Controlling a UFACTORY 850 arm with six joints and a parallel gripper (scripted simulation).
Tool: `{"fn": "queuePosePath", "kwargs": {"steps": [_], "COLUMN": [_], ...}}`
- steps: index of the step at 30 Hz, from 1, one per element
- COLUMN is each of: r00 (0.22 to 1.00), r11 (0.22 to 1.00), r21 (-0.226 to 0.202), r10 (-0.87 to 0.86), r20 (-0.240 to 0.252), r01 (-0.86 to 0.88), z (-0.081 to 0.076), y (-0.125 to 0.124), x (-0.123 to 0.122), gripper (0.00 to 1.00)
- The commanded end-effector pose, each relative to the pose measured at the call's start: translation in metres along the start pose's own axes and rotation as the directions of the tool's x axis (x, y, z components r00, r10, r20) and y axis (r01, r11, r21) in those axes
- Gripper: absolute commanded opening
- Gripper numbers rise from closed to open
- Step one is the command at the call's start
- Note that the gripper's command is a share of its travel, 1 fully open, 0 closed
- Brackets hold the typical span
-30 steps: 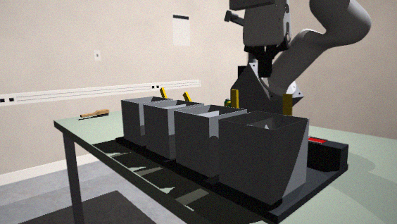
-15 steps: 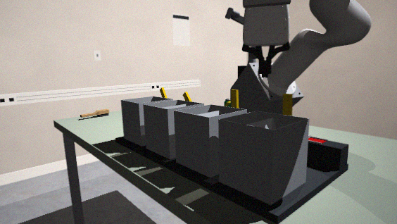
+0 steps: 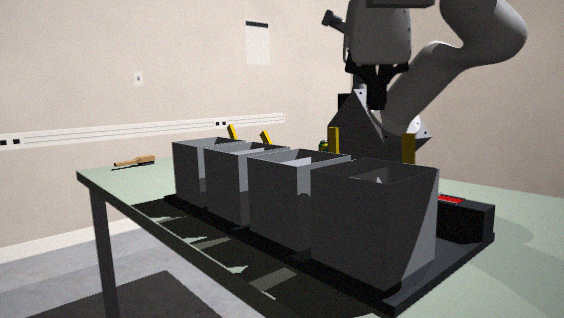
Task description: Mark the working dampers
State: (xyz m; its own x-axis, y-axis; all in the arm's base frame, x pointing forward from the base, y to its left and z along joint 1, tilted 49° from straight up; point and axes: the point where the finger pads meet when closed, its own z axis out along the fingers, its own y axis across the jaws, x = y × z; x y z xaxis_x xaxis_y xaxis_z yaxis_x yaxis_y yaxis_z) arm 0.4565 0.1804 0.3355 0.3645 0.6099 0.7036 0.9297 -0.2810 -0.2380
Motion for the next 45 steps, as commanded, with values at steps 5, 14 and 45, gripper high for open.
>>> {"fn": "queuePosePath", "kwargs": {"steps": [5,14,45], "r00": [0.966,0.867,0.859], "r11": [0.966,0.867,0.859], "r21": [-0.005,-0.008,-0.005], "r10": [-0.259,-0.498,-0.512], "r20": [-0.011,-0.010,0.002], "r01": [0.259,0.498,0.512], "z": [-0.001,-0.001,0.000], "y": [0.000,0.000,0.123], "x": [0.001,0.001,-0.179], "gripper": [0.00,0.00,0.00]}}
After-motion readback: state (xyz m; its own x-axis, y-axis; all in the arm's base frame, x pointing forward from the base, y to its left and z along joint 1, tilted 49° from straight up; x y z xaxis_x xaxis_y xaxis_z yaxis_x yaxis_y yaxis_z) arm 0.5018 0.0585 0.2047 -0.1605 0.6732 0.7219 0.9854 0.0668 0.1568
